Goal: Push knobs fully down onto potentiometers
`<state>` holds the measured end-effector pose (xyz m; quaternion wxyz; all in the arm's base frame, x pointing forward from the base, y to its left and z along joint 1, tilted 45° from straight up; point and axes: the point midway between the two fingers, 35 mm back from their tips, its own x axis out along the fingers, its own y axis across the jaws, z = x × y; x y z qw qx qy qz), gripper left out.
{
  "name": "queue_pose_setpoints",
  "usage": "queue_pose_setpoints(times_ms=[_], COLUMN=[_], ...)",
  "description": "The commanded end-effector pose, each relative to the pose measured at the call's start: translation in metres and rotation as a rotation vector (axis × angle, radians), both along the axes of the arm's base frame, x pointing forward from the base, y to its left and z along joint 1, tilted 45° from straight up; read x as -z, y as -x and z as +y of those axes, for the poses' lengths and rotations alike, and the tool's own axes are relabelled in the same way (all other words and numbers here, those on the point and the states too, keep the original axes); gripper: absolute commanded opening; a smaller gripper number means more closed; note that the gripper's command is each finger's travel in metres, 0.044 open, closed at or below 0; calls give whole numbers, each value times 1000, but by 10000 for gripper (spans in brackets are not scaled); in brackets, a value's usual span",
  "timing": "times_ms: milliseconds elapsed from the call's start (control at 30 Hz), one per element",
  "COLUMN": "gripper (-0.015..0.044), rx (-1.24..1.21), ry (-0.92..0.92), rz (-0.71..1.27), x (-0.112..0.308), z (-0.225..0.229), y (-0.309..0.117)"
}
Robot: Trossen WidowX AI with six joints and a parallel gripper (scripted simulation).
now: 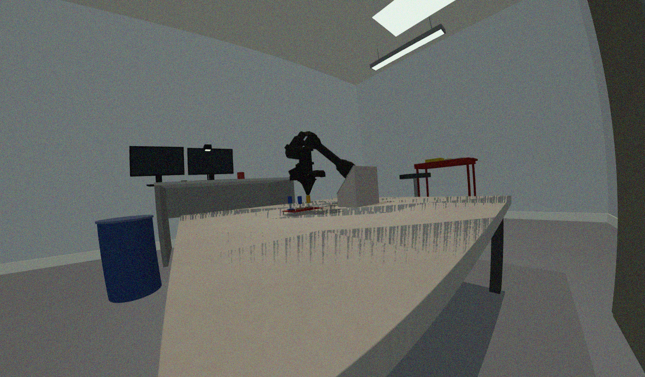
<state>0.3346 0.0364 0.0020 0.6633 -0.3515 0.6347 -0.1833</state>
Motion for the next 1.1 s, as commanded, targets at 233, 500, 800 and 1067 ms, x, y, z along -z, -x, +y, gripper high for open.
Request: queue_pose_setpoints(times_ms=[233, 500, 800, 1067], gripper=[0, 0, 0, 0], rx=[-4, -4, -4, -4], ry=[7, 7, 7, 7], rz=[3, 3, 3, 3], x=[1, 1, 2, 3], z=[-2, -2, -3, -4], y=[0, 0, 0, 0])
